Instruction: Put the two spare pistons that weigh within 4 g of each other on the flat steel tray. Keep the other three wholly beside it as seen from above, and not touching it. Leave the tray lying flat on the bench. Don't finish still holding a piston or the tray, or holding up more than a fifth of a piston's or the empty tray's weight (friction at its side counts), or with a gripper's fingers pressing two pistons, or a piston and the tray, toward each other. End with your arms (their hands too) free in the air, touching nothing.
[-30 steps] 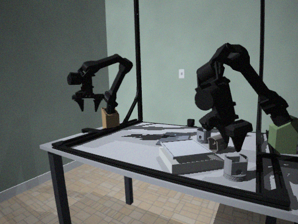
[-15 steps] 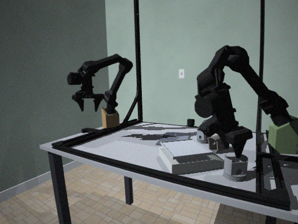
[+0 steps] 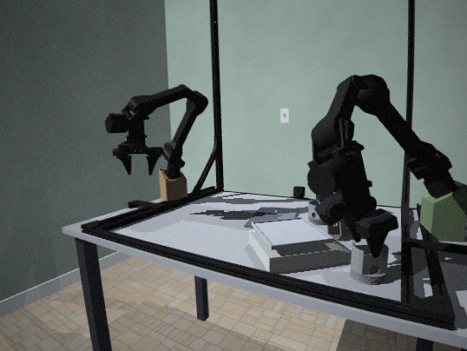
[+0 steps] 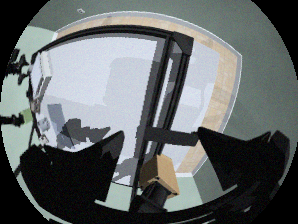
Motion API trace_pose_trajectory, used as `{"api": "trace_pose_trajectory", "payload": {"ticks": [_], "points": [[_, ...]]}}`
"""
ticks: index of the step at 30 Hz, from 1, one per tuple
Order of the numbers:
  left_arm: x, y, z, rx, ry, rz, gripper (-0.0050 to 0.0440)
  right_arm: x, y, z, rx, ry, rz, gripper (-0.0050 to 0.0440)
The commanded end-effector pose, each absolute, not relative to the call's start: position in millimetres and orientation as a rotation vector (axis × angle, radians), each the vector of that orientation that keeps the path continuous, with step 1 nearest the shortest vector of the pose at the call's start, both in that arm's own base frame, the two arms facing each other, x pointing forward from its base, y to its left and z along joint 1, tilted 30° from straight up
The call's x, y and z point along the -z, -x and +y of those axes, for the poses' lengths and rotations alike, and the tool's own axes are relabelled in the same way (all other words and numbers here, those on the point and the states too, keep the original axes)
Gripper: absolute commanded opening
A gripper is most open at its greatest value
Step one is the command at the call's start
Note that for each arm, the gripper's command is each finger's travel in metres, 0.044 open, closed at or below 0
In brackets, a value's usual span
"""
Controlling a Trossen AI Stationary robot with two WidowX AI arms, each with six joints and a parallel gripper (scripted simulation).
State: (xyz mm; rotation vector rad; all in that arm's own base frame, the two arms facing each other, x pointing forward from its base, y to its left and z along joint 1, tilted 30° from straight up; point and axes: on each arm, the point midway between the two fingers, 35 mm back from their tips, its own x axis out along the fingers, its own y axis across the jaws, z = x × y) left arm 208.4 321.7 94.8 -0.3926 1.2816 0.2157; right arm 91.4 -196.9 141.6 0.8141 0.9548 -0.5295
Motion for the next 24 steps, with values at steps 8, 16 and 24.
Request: {"api": "trace_pose_trajectory", "payload": {"ticks": [8, 16, 24], "points": [[-74, -212, 319, -0.213, 0.401, 1.291, 0.0378, -142, -92, -197, 0.525, -0.813, 0.953, 0.044], [-64, -215, 319, -0.213, 0.401, 1.291, 0.0378, -142, -92, -197, 0.525, -0.813, 0.953, 0.044], [-52, -218, 317, -0.213, 0.402, 1.292, 0.0378, -142, -92, -197, 0.525, -0.813, 0.953, 0.044]]}}
